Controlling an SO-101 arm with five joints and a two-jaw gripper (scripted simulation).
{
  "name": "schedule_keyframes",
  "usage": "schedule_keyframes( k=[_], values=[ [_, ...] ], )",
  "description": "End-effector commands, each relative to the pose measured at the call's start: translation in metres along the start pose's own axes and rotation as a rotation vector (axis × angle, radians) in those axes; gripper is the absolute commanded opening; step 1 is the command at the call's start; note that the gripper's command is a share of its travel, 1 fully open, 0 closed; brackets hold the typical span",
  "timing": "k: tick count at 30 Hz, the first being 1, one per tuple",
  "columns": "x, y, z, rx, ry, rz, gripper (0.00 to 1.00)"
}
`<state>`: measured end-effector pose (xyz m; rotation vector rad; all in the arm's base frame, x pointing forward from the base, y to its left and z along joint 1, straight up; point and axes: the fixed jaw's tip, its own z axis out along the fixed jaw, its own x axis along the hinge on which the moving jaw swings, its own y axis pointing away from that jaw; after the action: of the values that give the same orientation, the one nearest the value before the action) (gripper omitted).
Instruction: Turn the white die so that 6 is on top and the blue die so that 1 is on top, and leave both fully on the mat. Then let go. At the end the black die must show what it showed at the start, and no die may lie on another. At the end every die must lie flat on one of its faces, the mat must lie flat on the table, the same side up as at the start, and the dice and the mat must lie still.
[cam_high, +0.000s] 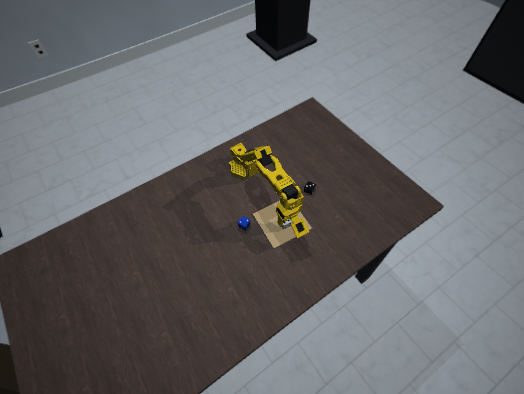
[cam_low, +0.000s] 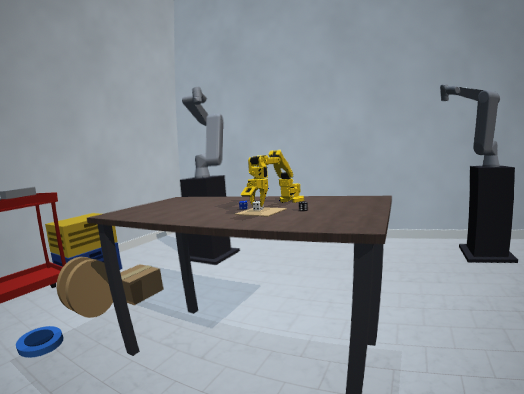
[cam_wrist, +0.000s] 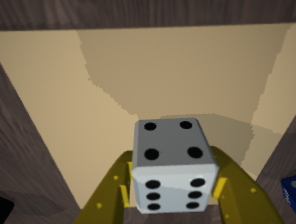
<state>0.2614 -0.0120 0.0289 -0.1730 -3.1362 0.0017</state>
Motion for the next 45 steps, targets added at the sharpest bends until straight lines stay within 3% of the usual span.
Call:
schedule_keyframes(
  k=[1, 45],
  values=[
    [-0.0049, -0.0025, -0.0062, -0.002, -0.045, 0.007, 0.00],
    [-0.0052, -0.0025, -0.0002, -0.002, -0.045, 0.007, 0.00]
  ],
)
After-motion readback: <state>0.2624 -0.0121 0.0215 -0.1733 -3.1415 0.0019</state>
